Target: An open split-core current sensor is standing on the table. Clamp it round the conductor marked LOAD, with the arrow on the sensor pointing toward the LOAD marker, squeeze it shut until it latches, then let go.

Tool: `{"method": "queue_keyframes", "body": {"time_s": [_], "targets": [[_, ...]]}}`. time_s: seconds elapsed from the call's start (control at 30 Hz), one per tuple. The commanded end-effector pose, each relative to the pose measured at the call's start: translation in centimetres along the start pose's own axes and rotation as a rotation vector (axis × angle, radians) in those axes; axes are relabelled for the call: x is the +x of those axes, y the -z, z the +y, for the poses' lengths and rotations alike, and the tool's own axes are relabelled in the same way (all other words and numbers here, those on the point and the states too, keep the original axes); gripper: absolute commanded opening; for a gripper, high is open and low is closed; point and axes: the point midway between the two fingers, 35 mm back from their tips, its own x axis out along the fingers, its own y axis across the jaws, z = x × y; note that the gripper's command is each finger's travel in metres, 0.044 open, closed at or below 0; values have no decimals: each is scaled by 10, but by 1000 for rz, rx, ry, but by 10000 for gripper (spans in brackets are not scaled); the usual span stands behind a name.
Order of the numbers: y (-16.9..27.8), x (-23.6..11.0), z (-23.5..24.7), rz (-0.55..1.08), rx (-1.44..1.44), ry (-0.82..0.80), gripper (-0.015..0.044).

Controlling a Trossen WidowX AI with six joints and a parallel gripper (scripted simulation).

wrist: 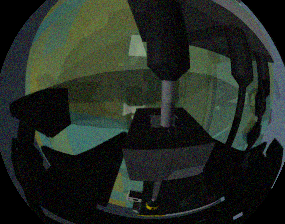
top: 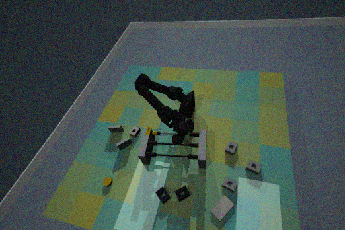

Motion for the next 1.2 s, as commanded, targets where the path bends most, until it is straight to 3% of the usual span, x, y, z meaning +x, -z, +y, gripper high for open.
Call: {"method": "queue_keyframes", "body": {"time_s": [0.0,0.3,0.53,1.17], "targets": [[0,0,0,0,1,-1,440],[0,-3,0,0,1,0,440],[-4,-97,1,-9,9,5,440],[-4,-100,1,-9,9,5,440]]}}
